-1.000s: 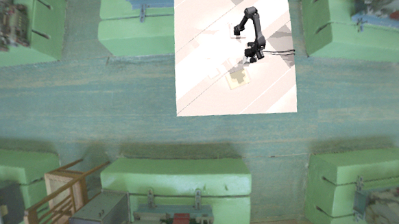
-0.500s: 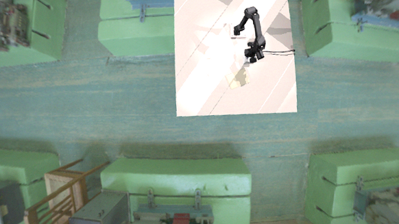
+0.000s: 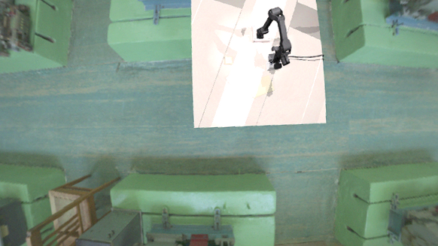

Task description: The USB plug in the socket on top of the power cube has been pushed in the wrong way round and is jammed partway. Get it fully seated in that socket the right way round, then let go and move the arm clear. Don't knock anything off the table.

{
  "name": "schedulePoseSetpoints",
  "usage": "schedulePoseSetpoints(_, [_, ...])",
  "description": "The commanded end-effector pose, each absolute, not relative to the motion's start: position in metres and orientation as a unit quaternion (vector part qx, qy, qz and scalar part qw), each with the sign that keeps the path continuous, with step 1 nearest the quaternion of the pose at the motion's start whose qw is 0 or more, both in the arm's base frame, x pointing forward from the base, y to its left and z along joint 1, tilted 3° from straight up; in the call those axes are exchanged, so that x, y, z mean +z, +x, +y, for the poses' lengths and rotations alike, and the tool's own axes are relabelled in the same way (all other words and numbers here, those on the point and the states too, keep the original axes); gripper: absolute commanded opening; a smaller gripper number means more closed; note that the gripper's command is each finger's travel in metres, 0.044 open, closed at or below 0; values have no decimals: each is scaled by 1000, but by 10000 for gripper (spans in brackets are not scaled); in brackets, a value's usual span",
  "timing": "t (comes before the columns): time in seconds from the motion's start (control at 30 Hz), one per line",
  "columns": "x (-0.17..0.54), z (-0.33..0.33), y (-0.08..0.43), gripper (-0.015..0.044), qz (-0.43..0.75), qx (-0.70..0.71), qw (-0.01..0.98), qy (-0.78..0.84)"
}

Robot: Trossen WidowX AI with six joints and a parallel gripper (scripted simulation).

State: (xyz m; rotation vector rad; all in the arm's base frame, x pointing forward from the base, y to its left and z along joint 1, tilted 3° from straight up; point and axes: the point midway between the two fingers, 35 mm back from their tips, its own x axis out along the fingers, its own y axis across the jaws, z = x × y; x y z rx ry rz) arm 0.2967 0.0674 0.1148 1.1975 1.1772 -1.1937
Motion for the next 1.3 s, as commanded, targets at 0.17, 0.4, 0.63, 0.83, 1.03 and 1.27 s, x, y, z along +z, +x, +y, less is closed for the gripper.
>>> schedulePoseSetpoints(0.17, [113, 68, 297, 0, 490, -497, 512, 501])
schedulePoseSetpoints(0.4, [113, 68, 297, 0, 490, -497, 512, 501])
schedulePoseSetpoints(0.63, [112, 68, 297, 0, 490, -497, 512, 501])
schedulePoseSetpoints(0.83, [111, 68, 297, 0, 490, -497, 512, 501])
schedulePoseSetpoints(1.03, [110, 68, 297, 0, 490, -497, 512, 501])
schedulePoseSetpoints(1.27, [109, 68, 297, 0, 490, -497, 512, 501])
